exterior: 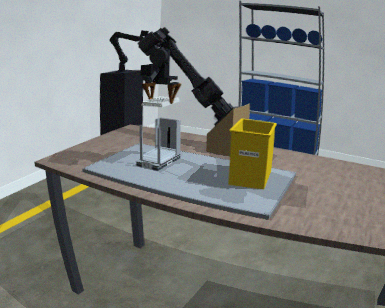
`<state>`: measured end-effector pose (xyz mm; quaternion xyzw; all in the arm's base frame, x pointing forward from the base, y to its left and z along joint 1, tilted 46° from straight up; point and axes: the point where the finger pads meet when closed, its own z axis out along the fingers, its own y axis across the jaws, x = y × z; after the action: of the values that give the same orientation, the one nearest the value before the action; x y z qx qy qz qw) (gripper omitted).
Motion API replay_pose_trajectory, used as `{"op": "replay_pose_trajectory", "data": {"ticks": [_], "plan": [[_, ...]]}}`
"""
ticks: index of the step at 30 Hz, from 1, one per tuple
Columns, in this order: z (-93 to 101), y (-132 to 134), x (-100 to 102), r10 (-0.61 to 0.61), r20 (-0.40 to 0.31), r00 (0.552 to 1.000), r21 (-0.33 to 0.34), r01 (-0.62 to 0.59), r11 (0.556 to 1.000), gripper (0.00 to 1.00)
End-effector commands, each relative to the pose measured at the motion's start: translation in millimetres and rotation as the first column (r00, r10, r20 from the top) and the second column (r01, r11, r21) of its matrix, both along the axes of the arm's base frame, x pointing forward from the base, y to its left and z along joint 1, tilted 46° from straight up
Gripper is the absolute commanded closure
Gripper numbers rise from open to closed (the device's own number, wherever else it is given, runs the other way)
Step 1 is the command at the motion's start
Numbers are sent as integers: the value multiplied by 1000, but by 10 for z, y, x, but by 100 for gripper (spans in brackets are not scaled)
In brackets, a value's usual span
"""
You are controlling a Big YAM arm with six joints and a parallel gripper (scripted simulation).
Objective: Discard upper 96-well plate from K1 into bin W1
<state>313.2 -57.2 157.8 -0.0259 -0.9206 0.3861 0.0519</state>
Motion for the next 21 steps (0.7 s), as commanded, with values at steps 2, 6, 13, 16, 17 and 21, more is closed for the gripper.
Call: {"op": "replay_pose_trajectory", "data": {"ticks": [2,6,13,16,17,21], "plan": [[-99,167,57,105,-72,992,19,-104,994,100],[-149,278,118,108,-57,993,22,-107,994,100],[-333,440,95,92,-47,995,19,-91,996,100],[-372,457,72,92,-53,994,18,-91,996,100],[-332,504,142,93,-39,995,21,-92,996,100],[-468,590,109,92,-43,995,21,-92,996,100]]}}
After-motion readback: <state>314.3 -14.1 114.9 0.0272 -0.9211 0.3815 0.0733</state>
